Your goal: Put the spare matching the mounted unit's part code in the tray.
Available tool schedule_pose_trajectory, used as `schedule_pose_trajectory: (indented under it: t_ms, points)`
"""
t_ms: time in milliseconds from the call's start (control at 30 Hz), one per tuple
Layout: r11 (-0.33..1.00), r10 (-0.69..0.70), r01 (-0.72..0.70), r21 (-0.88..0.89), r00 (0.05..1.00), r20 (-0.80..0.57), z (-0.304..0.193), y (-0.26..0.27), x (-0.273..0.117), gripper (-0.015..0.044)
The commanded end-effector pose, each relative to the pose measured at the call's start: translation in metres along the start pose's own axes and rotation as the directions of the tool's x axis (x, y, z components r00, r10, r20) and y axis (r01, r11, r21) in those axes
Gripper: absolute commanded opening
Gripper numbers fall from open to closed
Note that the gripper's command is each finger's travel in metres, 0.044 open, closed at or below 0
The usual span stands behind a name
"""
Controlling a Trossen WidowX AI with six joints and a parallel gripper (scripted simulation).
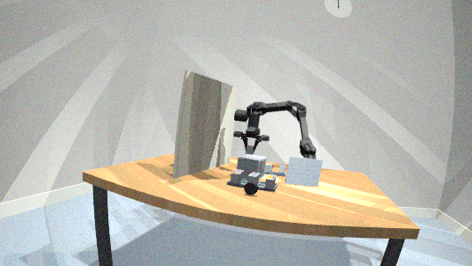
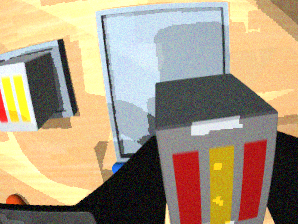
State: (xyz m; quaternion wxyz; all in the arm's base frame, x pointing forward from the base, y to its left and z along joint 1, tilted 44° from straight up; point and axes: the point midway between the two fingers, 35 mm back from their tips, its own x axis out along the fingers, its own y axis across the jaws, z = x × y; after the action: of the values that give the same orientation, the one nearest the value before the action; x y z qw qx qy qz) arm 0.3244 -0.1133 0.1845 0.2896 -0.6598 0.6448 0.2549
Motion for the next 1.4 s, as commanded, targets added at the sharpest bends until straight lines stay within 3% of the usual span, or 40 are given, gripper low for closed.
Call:
schedule_pose_trajectory:
  t_ms: [0,1367]
  points:
    - [1.0,0.002,-0.002,-0.004,1.0,0.005,0.001,0.001,0.004,0.0]
    - [1.0,0.004,-0.004,-0.002,1.0,0.009,0.0,0.003,0.039,0.0]
